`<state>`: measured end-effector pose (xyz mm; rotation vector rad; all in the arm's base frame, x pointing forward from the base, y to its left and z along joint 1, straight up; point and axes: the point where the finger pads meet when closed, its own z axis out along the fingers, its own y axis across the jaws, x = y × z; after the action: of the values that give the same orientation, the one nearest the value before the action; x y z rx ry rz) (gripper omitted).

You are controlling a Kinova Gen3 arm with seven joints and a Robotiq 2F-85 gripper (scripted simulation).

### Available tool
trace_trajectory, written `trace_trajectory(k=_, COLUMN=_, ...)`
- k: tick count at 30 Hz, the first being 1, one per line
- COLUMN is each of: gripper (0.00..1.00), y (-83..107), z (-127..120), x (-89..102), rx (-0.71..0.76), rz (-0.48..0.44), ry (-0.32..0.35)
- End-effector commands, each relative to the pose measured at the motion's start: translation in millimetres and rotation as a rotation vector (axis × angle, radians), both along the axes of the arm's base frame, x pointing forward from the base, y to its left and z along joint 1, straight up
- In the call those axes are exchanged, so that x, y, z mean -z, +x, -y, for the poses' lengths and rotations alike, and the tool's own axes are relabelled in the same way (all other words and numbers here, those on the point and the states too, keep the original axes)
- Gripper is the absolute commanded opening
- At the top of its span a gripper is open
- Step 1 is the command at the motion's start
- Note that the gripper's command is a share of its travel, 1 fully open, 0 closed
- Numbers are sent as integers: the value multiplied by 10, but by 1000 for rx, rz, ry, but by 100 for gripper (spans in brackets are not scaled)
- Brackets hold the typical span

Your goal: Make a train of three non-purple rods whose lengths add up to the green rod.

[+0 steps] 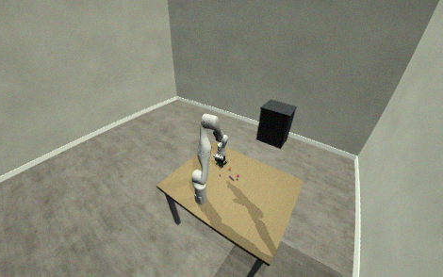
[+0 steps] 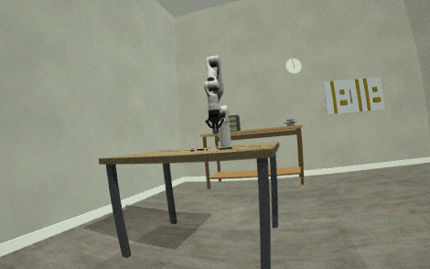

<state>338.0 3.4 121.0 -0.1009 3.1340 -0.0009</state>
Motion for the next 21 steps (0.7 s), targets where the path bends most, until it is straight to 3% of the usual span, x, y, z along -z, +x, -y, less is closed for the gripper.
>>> trace_trajectory(k=1, gripper=5, y=2, z=0, x=12, rx=0, rz=1, ry=0)
trace_trajectory(k=15, gripper=5, y=11, z=1, x=383, rx=0, rz=0, ry=-1)
trace_trajectory(k=21, gripper=5, y=18, z=1, x=646, rx=0, rz=0, ry=-1)
